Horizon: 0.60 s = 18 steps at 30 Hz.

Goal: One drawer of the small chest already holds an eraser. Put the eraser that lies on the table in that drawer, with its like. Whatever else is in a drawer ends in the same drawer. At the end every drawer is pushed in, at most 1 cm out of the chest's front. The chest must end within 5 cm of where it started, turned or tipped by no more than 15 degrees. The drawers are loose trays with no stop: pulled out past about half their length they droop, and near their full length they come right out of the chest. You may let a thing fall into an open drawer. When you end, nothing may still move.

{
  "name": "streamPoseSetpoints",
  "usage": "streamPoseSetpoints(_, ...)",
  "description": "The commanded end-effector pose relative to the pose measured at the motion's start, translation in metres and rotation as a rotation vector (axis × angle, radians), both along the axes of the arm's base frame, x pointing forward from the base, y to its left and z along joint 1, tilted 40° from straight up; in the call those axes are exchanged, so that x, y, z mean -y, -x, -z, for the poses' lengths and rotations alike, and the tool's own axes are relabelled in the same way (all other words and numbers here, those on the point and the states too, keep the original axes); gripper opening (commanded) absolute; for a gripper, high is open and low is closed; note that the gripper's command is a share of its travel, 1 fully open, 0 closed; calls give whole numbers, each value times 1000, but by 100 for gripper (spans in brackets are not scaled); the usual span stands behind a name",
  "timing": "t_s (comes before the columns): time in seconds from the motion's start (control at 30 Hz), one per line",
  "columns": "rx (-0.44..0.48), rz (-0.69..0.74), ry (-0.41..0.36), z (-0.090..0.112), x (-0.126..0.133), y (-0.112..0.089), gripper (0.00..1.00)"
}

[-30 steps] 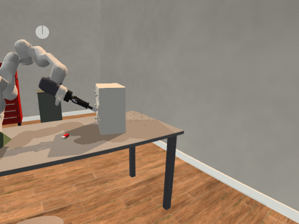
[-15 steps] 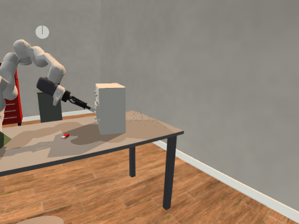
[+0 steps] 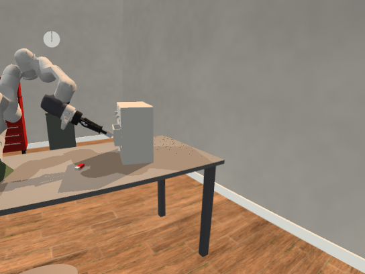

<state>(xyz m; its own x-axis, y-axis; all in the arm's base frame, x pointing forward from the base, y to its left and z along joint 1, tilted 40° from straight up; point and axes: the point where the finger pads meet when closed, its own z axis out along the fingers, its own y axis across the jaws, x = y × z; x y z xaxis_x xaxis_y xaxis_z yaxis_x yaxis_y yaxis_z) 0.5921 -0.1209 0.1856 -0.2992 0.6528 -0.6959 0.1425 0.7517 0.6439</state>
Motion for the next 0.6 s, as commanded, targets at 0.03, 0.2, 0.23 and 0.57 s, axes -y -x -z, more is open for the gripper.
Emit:
streamPoseSetpoints(0.03,1,0,-1,1,-1,6,8)
streamPoseSetpoints(0.2,1,0,-1,2,-3,12,8)
streamPoseSetpoints(0.23,1,0,-1,2,-3,13,8)
streamPoseSetpoints(0.57,1,0,-1,2,-5,21,8)
